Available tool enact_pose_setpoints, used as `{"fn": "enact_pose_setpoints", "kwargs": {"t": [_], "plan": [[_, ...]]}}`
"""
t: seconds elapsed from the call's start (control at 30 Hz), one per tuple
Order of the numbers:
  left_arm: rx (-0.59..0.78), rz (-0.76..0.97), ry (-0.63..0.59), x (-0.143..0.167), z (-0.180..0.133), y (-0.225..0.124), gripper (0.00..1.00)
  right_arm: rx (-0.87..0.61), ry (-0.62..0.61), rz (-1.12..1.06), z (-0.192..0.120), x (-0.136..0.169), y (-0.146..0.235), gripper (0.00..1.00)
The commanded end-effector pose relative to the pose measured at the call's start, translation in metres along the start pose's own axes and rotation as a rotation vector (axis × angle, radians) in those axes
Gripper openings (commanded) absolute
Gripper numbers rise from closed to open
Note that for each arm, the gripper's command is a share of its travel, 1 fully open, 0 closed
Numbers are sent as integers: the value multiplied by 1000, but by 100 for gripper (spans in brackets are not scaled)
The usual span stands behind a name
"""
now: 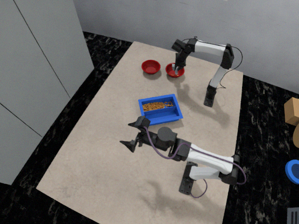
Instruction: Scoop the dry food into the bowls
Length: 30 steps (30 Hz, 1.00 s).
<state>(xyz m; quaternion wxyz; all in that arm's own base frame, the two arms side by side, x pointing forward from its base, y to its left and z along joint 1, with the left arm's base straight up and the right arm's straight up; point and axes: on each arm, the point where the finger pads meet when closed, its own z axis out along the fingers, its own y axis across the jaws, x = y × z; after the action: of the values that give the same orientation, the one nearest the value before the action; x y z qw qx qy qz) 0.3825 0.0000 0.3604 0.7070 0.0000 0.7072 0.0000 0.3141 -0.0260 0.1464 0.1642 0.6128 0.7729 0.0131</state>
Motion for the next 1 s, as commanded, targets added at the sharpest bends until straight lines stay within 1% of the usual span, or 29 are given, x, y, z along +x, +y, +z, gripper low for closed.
{"fn": "enact_pose_setpoints", "kwargs": {"t": [0.0, 0.33, 0.37, 0.57, 0.63, 0.7, 0.87, 0.97], "plan": [[0, -1, -51, -19, -2, 0, 100, -32, -17, -21, -10, -2, 9, 0], [0, -1, -51, -19, -2, 0, 100, -20, -13, -23, -7, -2, 8, 0], [0, -1, -51, -19, -2, 0, 100, -20, -31, -69, -3, 3, -3, 0], [0, -1, -51, -19, -2, 0, 100, 2, -101, -258, 5, 6, -19, 0], [0, -1, -51, -19, -2, 0, 100, 2, -101, -258, 5, 6, -19, 0], [0, -1, -51, -19, -2, 0, 100, 10, -119, -310, 8, 7, -24, 0], [0, -1, -51, -19, -2, 0, 100, 28, -185, -482, 16, 11, -40, 0], [0, -1, -51, -19, -2, 0, 100, 25, -191, -490, 15, 10, -39, 0]]}}
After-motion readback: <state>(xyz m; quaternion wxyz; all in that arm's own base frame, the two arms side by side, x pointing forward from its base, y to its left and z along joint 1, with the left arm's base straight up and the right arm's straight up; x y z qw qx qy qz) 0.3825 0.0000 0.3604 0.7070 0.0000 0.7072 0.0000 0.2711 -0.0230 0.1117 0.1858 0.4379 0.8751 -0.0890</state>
